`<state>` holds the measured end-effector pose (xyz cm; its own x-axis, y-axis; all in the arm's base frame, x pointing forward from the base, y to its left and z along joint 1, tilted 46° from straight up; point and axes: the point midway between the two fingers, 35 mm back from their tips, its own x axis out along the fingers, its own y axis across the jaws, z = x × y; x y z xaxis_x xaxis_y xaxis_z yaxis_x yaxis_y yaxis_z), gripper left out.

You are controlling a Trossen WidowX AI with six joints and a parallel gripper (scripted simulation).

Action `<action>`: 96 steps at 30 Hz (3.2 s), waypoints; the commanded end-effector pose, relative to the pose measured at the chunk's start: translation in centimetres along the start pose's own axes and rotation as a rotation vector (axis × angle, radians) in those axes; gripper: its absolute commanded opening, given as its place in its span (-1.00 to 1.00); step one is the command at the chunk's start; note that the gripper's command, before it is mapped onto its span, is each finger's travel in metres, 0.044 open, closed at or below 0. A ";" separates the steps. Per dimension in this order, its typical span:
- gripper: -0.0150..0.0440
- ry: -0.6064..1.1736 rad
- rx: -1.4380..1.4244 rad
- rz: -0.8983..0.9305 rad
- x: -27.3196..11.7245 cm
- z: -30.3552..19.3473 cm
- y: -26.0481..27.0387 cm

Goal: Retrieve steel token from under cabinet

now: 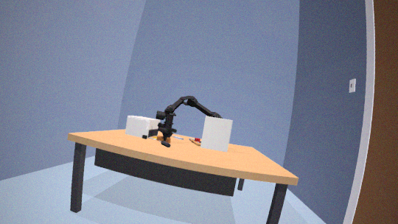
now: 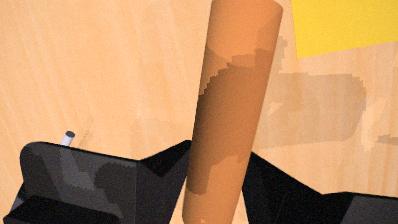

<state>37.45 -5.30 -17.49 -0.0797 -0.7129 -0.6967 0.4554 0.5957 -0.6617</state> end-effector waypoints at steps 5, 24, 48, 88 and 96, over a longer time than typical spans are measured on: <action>-0.49 -0.002 0.004 0.003 0.0 1.3 0.0; -0.49 -0.002 0.005 0.002 0.0 3.4 0.0; -0.49 -0.002 0.004 0.001 0.1 3.7 -1.9; -0.49 -0.002 0.003 0.000 0.2 3.0 -4.7; -0.49 -0.001 0.003 0.000 0.2 2.0 -4.6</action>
<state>37.71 -9.08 -13.81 -0.0760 -0.7103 -0.6998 0.4593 0.5980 -0.6569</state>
